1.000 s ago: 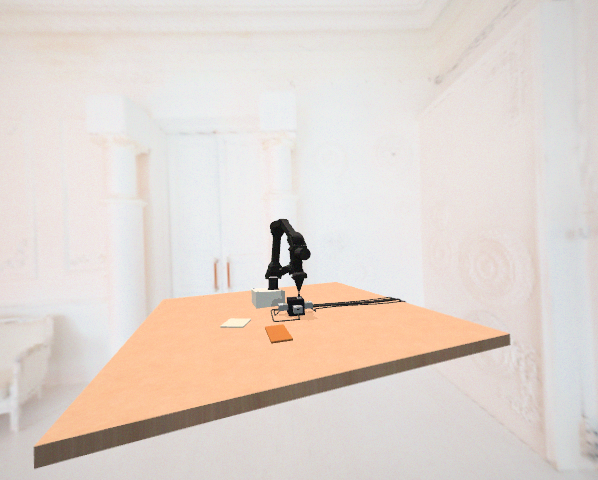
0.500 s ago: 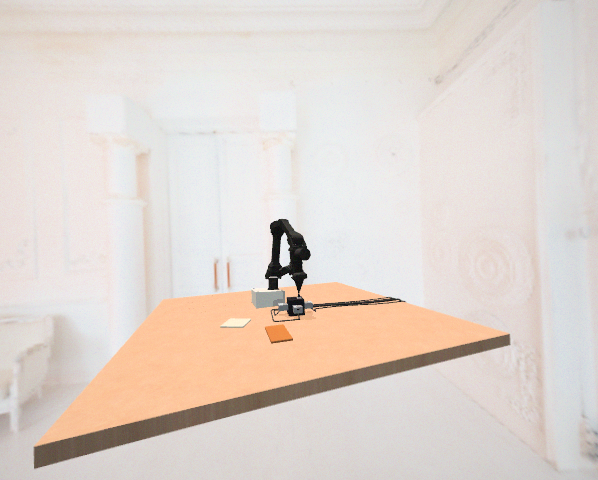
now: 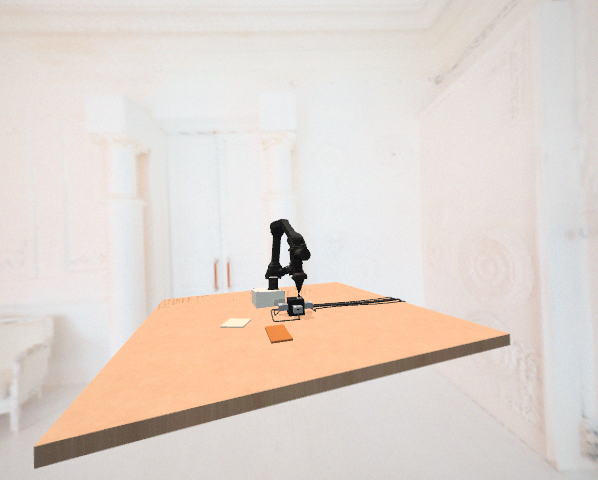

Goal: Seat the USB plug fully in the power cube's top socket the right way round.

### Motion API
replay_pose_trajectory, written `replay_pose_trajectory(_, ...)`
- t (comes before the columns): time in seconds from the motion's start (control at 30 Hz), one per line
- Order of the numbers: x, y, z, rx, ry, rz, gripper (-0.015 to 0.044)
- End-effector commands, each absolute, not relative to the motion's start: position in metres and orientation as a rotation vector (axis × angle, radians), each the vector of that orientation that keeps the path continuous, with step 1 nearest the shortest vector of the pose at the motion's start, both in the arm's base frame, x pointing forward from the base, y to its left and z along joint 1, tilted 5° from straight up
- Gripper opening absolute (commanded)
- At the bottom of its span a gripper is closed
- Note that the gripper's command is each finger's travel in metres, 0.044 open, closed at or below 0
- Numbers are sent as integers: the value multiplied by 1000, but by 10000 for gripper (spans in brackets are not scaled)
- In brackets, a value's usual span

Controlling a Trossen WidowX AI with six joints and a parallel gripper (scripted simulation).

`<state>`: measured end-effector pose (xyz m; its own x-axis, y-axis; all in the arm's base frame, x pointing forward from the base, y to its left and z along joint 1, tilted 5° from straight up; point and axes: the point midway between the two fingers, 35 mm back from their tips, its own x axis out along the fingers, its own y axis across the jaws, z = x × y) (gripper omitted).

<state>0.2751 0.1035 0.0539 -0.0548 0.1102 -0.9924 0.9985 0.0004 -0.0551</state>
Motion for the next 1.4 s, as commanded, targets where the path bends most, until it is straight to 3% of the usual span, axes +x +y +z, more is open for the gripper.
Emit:
replay_pose_trajectory(0.0, 275, 104, 53, 1268, 1334, -1196, 0)
replay_pose_trajectory(1.37, 275, 104, 48, 1268, 1334, -1196, 0)
